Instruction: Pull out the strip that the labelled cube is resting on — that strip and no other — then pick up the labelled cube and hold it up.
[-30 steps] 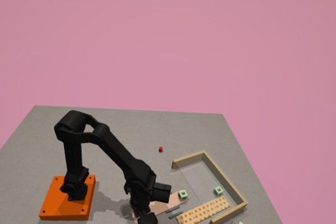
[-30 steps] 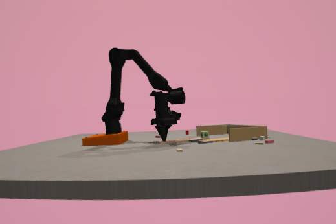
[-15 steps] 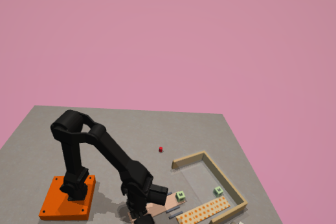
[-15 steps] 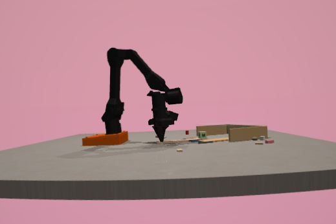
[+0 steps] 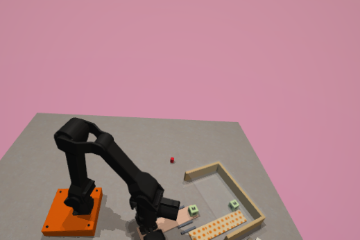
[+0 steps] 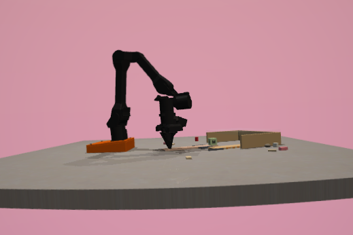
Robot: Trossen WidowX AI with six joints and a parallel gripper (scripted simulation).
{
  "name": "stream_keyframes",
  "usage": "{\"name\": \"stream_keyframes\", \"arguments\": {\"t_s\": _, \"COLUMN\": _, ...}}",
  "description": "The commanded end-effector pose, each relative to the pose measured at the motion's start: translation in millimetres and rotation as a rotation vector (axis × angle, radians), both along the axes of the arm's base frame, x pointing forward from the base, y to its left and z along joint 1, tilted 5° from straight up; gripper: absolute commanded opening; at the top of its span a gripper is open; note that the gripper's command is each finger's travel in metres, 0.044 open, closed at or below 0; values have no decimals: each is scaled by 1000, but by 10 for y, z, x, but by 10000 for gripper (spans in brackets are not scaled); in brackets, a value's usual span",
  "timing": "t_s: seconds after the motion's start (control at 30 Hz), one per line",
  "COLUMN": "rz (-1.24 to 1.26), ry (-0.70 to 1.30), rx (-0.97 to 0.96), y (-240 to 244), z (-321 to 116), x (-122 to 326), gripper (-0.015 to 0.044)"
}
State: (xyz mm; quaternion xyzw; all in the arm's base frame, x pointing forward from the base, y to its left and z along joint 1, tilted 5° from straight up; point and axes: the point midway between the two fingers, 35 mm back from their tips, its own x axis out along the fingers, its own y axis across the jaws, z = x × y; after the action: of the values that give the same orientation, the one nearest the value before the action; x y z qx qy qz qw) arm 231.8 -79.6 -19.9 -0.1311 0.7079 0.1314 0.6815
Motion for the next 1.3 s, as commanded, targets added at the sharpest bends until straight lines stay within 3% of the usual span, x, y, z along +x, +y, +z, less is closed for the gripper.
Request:
{"name": "stream_keyframes", "arguments": {"t_s": 0.0, "rz": 3, "ry": 27, "rx": 0, "y": 9, "z": -40, "x": -91, "gripper": 0}}
{"name": "stream_keyframes", "arguments": {"t_s": 0.27, "rz": 3, "ry": 27, "rx": 0, "y": 9, "z": -40, "x": -91, "gripper": 0}}
{"name": "stream_keyframes", "arguments": {"t_s": 0.43, "rz": 3, "ry": 24, "rx": 0, "y": 1, "z": 399, "x": 38, "gripper": 0}}
{"name": "stream_keyframes", "arguments": {"t_s": 0.67, "rz": 3, "ry": 26, "rx": 0, "y": 11, "z": 424, "x": 22, "gripper": 0}}
{"name": "stream_keyframes", "arguments": {"t_s": 0.83, "rz": -131, "ry": 23, "rx": -5, "y": 95, "z": 394, "x": 211, "gripper": 131}}
{"name": "stream_keyframes", "arguments": {"t_s": 1.2, "rz": -134, "ry": 21, "rx": -4, "y": 213, "z": 385, "x": 502, "gripper": 420}}
{"name": "stream_keyframes", "arguments": {"t_s": 1.27, "rz": -134, "ry": 20, "rx": -4, "y": 234, "z": 385, "x": 557, "gripper": 440}}
